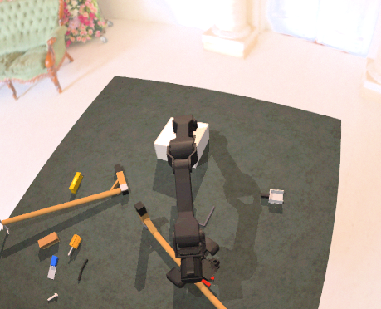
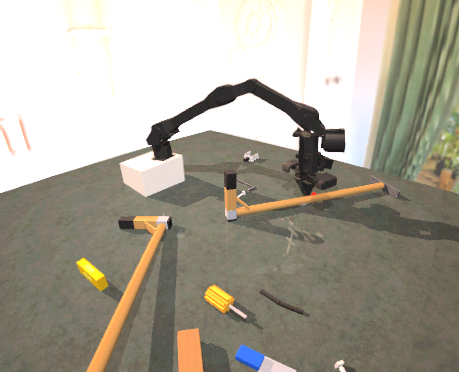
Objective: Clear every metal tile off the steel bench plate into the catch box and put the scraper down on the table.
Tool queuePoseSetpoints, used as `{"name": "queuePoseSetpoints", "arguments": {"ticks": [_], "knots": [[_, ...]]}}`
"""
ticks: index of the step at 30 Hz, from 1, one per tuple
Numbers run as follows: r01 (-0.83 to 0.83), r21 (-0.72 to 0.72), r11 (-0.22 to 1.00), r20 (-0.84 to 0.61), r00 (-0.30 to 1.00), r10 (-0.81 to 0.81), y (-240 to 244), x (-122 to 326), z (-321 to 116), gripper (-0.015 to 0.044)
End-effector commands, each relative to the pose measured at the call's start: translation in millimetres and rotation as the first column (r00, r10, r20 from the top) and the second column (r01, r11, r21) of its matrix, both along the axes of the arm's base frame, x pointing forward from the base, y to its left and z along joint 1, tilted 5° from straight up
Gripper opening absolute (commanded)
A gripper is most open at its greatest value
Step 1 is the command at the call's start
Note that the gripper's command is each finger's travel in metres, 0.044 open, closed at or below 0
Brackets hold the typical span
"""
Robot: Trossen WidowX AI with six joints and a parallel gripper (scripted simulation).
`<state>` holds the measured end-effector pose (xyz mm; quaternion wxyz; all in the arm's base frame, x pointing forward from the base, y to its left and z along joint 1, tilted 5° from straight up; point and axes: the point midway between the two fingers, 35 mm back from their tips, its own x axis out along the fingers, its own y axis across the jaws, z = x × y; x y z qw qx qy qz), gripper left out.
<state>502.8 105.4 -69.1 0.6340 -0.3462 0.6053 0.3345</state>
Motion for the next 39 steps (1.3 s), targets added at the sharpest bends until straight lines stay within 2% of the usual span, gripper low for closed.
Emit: {"name": "queuePoseSetpoints", "arguments": {"ticks": [1, 23, 39], "knots": [[0.000, -0.008, 1.000, 0.004, 1.000, 0.000, -6, 5, -4, 0.0000], [0.000, -0.009, 1.000, 0.023, 1.000, 0.000, -21, 19, -4, 0.0000], [-0.001, 0.007, 1.000, 0.061, 0.998, 0.000, -14, 18, 56, 0.0000]]}}
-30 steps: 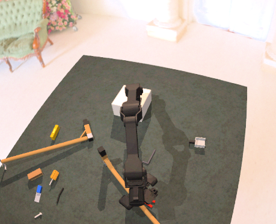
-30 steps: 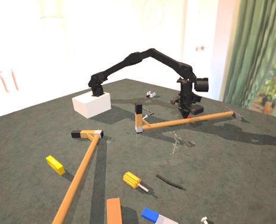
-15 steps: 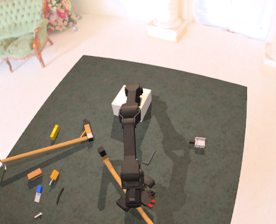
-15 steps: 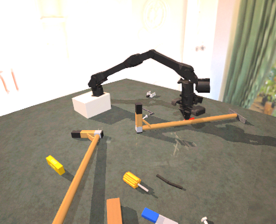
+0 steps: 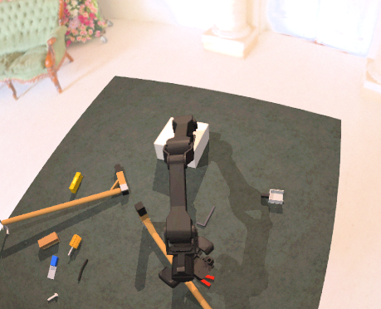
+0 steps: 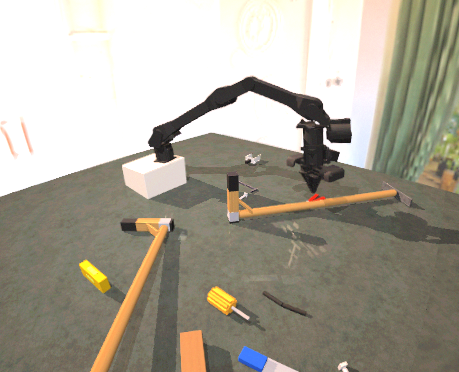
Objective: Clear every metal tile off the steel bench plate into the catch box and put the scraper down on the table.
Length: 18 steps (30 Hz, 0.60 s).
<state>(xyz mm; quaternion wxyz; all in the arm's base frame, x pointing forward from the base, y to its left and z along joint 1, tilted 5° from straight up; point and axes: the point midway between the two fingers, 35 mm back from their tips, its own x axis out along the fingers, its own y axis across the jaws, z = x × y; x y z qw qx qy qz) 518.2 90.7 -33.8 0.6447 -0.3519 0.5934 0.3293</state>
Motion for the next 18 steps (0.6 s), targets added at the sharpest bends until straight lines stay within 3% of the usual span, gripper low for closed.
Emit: {"name": "queuePoseSetpoints", "arguments": {"ticks": [1, 11, 18], "knots": [[0.001, 0.005, 1.000, 0.028, 1.000, -0.001, 1, 2, 24, 0.0000], [0.001, 0.010, 1.000, 0.054, 0.999, -0.001, 1, 0, 61, 0.0000], [0.004, 0.011, 1.000, 0.055, 0.998, -0.005, 1, -1, 64, 0.0000]]}}
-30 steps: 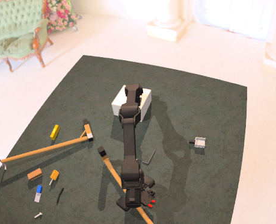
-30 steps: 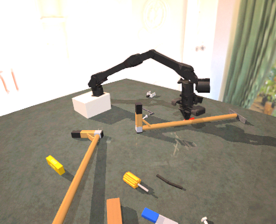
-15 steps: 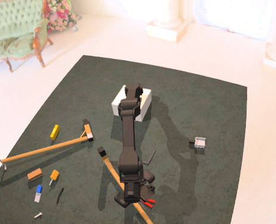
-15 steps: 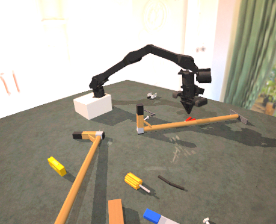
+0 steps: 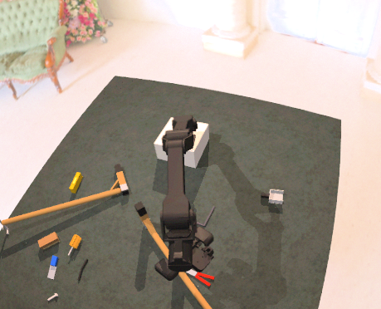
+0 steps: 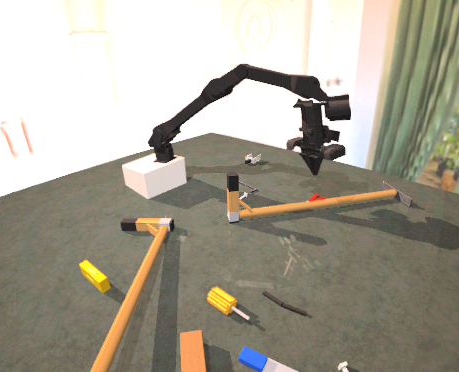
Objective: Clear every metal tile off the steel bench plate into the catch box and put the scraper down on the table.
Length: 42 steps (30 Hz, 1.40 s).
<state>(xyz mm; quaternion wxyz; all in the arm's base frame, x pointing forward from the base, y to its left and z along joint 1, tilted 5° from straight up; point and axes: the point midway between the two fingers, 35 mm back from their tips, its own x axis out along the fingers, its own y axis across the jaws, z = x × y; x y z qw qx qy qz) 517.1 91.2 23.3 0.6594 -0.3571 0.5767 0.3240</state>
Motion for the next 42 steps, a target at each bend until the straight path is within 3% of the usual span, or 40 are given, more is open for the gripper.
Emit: {"name": "queuePoseSetpoints", "arguments": {"ticks": [1, 17, 33, 42], "knots": [[0.017, 0.004, 1.000, 0.010, 1.000, -0.017, 1, 0, 8, 0.0000], [0.361, 0.063, 0.931, 0.007, 0.932, -0.362, 15, -9, 33, 0.0000], [0.661, 0.121, 0.741, -0.023, 0.748, -0.663, 29, -21, 58, 0.0000], [0.685, 0.126, 0.718, -0.027, 0.726, -0.687, 30, -21, 57, 0.0000]]}}
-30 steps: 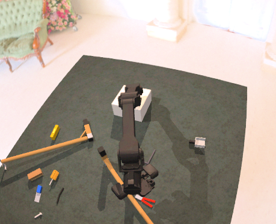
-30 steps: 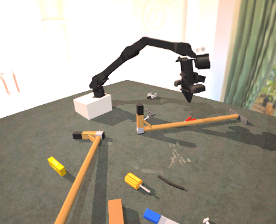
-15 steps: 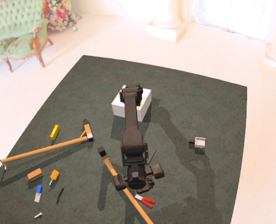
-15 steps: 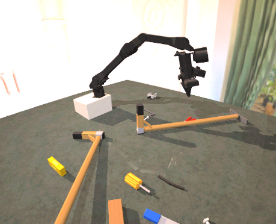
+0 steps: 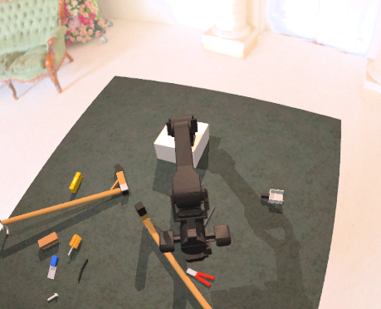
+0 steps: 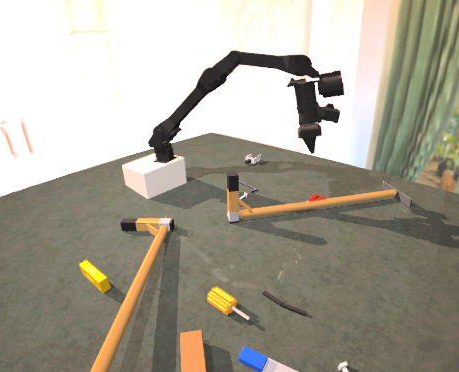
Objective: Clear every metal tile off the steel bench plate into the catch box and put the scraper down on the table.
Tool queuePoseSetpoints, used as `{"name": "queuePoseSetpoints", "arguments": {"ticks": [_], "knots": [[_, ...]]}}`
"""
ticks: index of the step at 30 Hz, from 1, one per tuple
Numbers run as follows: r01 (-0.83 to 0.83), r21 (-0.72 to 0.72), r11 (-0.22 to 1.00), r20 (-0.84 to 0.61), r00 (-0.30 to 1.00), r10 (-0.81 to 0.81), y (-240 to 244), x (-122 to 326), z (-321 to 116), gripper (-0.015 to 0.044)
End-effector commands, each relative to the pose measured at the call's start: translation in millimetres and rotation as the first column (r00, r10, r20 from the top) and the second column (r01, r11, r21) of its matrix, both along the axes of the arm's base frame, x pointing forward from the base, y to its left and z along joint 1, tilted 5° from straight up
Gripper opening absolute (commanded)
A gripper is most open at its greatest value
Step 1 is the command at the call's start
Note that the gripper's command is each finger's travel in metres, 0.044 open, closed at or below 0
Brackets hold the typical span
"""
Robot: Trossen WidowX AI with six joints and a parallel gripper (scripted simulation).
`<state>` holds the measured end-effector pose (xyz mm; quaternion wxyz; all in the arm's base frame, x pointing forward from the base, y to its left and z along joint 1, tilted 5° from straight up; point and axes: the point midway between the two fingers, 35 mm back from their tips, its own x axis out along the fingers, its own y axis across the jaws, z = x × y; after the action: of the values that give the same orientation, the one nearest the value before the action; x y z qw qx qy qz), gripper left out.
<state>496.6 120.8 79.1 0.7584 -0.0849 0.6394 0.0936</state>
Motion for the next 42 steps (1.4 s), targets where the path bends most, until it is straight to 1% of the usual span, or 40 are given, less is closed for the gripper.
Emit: {"name": "queuePoseSetpoints", "arguments": {"ticks": [1, 42], "knots": [[0.014, 0.003, 1.000, 0.003, 1.000, -0.015, 1, -1, 0, 0.0000], [0.015, 0.003, 1.000, 0.004, 1.000, -0.015, 0, 2, -107, 0.0000]]}}
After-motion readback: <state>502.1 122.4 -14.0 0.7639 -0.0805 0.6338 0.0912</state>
